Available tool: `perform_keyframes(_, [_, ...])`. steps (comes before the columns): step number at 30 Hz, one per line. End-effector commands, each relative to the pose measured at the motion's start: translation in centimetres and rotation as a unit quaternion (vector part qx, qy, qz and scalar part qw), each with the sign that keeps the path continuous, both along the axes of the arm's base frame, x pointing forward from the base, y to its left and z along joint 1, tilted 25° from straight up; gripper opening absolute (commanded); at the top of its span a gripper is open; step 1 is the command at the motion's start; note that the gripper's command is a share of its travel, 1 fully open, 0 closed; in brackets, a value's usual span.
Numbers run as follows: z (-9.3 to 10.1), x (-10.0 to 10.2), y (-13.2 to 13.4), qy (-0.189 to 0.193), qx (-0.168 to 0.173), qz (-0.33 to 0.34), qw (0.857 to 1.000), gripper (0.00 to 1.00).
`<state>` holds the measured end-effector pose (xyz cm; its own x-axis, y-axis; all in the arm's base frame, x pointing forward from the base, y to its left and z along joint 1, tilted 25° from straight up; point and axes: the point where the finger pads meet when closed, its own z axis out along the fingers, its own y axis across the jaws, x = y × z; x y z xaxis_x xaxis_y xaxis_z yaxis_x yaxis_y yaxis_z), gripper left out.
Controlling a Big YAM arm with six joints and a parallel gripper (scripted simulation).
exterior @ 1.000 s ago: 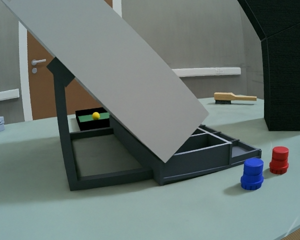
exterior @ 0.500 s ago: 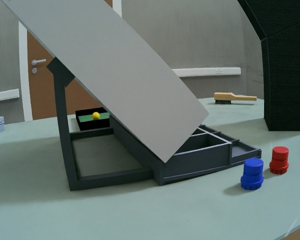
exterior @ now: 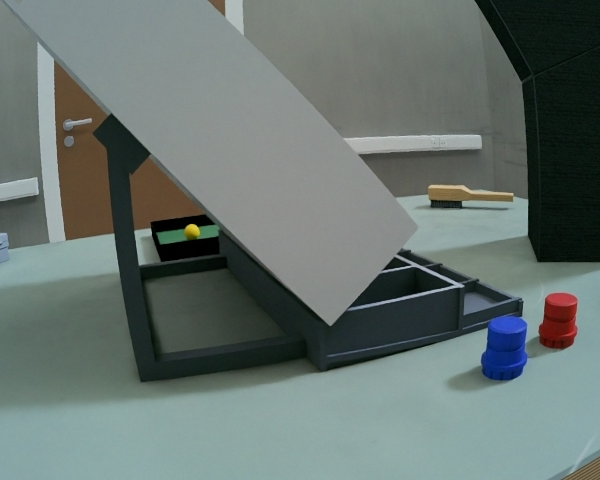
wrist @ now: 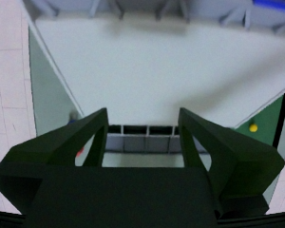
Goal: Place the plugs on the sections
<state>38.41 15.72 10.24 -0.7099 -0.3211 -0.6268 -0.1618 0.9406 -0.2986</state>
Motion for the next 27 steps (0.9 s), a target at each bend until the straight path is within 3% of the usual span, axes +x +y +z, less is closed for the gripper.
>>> perform_keyframes(1, [0.6,-0.6,0.6,-0.018,0.019,-0.005,1.000,0.59])
perform_keyframes(18, [0.2,-1.8,0.3,-0.034,0.034,-0.002,0.999,0.59])
perform_keyframes(27, [-5.8,-5.2,-5.7,0.070,0.016,-0.032,0.997,0.59])
